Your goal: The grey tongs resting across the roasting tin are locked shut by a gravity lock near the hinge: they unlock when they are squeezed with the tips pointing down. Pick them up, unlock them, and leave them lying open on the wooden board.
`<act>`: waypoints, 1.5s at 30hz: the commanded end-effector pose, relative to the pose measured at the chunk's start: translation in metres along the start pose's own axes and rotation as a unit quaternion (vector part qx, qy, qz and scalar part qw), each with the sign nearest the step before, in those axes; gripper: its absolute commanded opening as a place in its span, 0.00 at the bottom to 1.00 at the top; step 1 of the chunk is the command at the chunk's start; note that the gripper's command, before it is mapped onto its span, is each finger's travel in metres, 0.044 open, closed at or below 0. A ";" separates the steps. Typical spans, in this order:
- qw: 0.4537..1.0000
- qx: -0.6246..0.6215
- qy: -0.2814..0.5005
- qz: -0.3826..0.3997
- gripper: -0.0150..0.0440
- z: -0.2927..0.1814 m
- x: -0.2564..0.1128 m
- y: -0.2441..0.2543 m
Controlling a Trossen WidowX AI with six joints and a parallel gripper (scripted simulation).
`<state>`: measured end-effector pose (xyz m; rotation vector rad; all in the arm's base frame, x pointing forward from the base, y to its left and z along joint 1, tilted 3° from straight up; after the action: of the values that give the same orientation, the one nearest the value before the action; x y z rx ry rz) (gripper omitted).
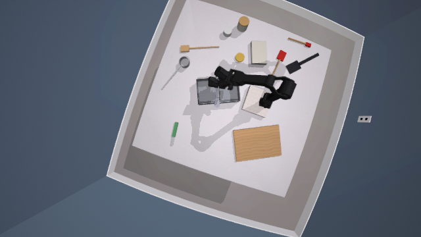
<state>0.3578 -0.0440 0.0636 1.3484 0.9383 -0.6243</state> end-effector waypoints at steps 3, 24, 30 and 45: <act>1.000 -0.001 -0.003 0.009 0.00 0.001 -0.052 0.035; 0.999 0.004 -0.003 -0.036 0.00 0.001 -0.060 0.043; 0.997 0.006 -0.002 -0.078 0.00 0.002 -0.058 0.045; 0.983 0.006 -0.002 -0.182 0.00 0.001 -0.056 0.048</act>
<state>0.3671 -0.0450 0.1334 1.2158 1.1699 -0.8779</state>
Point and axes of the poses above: the point midway between the two fingers, 35 mm back from their tips, its own x axis out along the fingers, its own y axis across the jaws, z = x × y, the point moved 2 cm from there along -x, back along the fingers
